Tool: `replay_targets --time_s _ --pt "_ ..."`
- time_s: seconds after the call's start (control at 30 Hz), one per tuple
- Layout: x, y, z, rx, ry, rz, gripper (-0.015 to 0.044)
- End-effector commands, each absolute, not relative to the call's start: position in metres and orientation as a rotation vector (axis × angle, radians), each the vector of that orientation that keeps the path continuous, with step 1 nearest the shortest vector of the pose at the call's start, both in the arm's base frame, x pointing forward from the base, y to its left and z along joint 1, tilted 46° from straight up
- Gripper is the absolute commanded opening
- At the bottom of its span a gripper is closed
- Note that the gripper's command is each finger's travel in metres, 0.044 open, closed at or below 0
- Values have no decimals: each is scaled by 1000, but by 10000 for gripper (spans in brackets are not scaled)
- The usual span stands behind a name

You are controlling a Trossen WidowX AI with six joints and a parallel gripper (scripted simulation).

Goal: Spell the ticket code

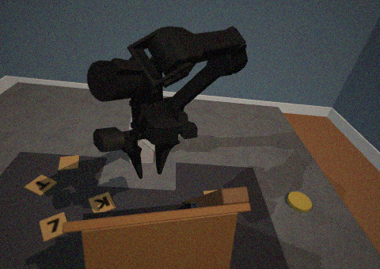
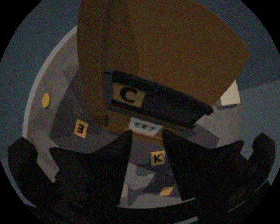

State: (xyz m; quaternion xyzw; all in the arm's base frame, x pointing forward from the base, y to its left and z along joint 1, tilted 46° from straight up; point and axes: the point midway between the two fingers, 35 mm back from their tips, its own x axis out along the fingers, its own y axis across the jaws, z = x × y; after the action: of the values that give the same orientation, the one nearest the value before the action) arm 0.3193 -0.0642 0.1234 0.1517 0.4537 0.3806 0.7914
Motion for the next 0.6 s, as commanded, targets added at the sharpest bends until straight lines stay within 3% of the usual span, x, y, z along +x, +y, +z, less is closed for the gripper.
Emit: replay_targets --time_s 0.0,0.23,0.57 --pt "293 -82 129 135 760 893 263" --pt "252 -109 138 -275 392 891 440" --pt "211 -126 148 -786 84 736 440"
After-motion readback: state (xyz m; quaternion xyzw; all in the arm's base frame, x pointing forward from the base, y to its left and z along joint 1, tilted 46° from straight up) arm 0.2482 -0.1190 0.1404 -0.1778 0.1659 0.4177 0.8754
